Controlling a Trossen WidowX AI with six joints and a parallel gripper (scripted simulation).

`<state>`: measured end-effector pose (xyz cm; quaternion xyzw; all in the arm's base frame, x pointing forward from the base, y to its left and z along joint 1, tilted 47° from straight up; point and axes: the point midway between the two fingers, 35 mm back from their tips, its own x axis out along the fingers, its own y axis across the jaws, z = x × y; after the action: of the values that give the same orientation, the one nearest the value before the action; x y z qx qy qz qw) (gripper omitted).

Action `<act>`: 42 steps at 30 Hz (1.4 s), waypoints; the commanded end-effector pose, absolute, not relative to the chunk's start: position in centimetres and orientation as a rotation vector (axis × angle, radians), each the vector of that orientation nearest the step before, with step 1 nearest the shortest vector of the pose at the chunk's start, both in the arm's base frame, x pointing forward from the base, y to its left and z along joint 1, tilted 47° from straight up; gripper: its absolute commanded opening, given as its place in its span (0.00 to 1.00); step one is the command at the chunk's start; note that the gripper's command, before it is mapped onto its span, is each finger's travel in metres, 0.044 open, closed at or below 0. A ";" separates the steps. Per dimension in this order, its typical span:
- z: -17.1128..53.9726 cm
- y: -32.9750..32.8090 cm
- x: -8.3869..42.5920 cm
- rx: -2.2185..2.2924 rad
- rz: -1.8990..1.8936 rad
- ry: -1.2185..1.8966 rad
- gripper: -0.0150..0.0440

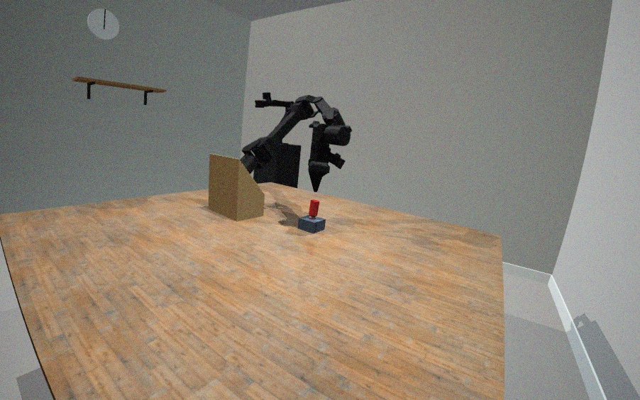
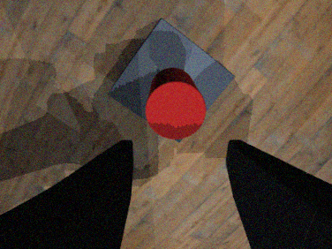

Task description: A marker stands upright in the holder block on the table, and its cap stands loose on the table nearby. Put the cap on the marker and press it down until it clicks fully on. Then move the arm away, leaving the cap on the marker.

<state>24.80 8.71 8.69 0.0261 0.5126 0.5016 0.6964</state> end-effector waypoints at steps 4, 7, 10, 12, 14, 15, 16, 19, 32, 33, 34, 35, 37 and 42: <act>8.6 9.1 25.0 0.546 0.720 1.452 0.25; 8.6 9.1 25.0 0.546 0.720 1.452 0.25; 8.6 9.1 25.0 0.546 0.720 1.452 0.25; 8.6 9.1 25.0 0.546 0.720 1.452 0.25; 8.6 9.1 25.0 0.546 0.720 1.452 0.25; 8.6 9.1 25.0 0.546 0.720 1.452 0.25; 8.6 9.1 25.0 0.546 0.720 1.452 0.25; 8.5 9.2 25.0 0.546 0.720 1.452 0.25; 7.3 10.5 25.0 0.547 0.721 1.452 0.25; 7.1 10.6 24.9 0.547 0.721 1.452 0.25; 7.0 10.7 24.9 0.547 0.721 1.452 0.25; 6.9 10.8 24.9 0.547 0.721 1.452 0.25; 6.7 11.1 24.9 0.547 0.721 1.452 0.25; 6.2 11.6 24.9 0.547 0.721 1.452 0.25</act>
<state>25.10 11.29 6.66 0.2373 0.6384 0.3201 0.6586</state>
